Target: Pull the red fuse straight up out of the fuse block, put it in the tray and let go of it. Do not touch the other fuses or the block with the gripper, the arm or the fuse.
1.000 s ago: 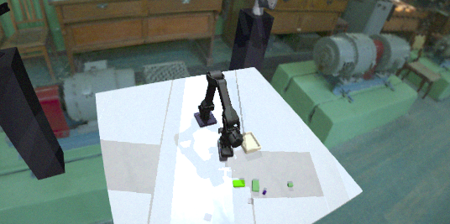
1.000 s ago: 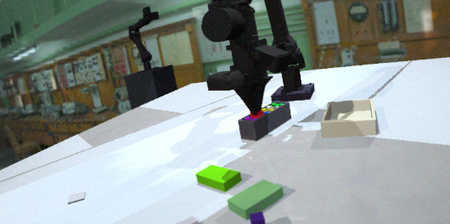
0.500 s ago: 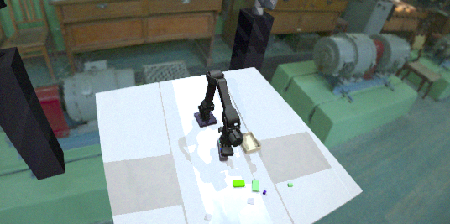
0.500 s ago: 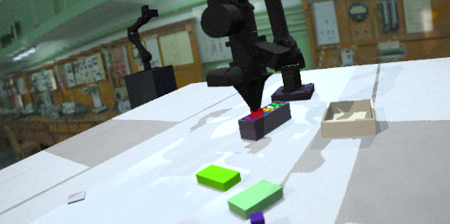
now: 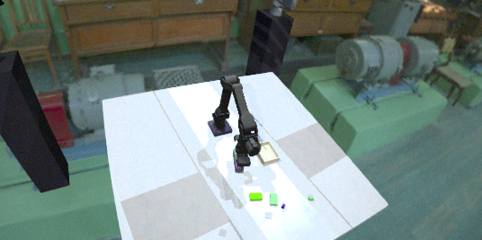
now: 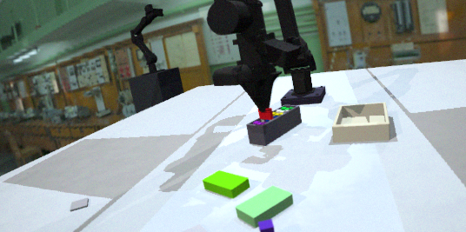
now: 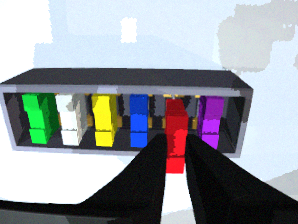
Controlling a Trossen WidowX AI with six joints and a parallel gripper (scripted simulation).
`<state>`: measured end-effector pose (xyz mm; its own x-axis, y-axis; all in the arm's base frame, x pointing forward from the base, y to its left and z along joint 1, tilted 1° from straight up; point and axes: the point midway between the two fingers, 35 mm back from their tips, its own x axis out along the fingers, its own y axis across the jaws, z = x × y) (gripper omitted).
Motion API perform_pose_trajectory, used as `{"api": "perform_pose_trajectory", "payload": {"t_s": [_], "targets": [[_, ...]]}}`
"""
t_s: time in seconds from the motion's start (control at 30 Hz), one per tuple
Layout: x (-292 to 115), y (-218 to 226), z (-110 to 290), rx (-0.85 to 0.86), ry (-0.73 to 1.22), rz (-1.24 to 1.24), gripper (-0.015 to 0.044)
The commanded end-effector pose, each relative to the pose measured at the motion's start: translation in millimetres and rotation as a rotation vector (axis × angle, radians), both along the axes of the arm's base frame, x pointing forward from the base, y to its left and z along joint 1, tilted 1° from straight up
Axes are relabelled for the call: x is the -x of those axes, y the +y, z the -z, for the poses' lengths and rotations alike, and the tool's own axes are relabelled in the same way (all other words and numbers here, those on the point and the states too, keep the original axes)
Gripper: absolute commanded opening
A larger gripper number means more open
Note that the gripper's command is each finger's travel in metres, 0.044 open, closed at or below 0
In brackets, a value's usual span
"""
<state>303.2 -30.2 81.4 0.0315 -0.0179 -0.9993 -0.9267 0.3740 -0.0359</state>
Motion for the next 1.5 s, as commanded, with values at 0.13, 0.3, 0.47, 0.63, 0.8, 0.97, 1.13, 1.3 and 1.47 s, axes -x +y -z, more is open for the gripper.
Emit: {"api": "perform_pose_trajectory", "payload": {"t_s": [0.13,0.3,0.47,0.63,0.8,0.97,1.13,1.3,1.47], "targets": [[-1.4,0.4,-6.9,-0.002,-0.010,0.003,0.0000],[-1.2,0.5,-9.4,-0.002,-0.010,0.003,0.0000],[-1.0,0.5,-11.8,-0.002,-0.010,0.003,0.0000],[-0.8,0.6,-14.3,-0.002,-0.010,0.004,0.0000],[-0.5,0.7,-16.7,-0.003,-0.010,0.004,0.0000],[-0.5,0.7,-17.7,-0.003,-0.010,0.004,0.0000],[-0.4,0.8,-24.8,-0.003,-0.010,0.004,0.0000],[0.0,0.9,-33.0,-0.003,-0.010,0.004,0.0000],[0.4,1.0,-38.7,-0.003,-0.010,0.004,0.0000]]}}
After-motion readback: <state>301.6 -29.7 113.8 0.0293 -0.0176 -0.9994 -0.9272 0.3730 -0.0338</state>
